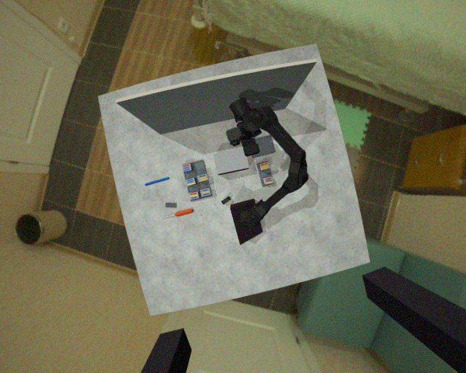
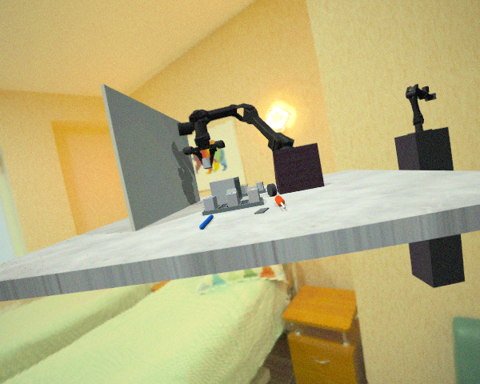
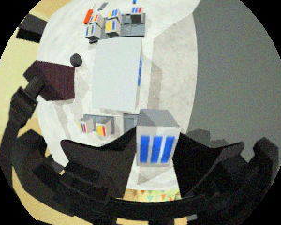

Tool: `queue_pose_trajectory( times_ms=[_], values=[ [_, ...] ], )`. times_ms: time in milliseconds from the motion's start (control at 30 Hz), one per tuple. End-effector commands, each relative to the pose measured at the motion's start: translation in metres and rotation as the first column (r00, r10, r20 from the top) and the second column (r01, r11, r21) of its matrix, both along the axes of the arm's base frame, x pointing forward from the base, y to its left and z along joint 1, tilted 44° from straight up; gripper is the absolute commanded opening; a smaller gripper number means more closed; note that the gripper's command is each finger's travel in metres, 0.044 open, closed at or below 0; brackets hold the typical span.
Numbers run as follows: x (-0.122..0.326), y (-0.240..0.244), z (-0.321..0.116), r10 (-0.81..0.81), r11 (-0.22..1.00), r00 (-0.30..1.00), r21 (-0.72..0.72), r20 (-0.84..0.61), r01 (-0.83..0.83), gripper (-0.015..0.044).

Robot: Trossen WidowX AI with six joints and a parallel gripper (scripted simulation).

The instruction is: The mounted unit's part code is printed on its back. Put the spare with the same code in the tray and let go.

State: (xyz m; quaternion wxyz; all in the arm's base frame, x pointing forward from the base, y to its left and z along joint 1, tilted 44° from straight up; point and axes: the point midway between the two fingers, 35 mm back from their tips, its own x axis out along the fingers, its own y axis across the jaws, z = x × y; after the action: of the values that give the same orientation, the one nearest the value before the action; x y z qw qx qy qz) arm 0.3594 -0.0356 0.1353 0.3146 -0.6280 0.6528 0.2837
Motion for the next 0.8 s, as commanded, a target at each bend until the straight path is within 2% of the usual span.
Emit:
queue_pose_trajectory(
  times_ms=[0,300,767],
  values=[
    [-0.009,-0.02,0.018,0.007,1.0,1.0,-0.018,-0.004,-0.007,0.0],
    [-0.037,-0.069,0.061,0.001,0.998,1.0,-0.065,-0.014,-0.002,0.0],
    [-0.036,-0.075,0.055,0.001,0.998,1.0,-0.064,-0.014,-0.002,0.0]
  ],
)
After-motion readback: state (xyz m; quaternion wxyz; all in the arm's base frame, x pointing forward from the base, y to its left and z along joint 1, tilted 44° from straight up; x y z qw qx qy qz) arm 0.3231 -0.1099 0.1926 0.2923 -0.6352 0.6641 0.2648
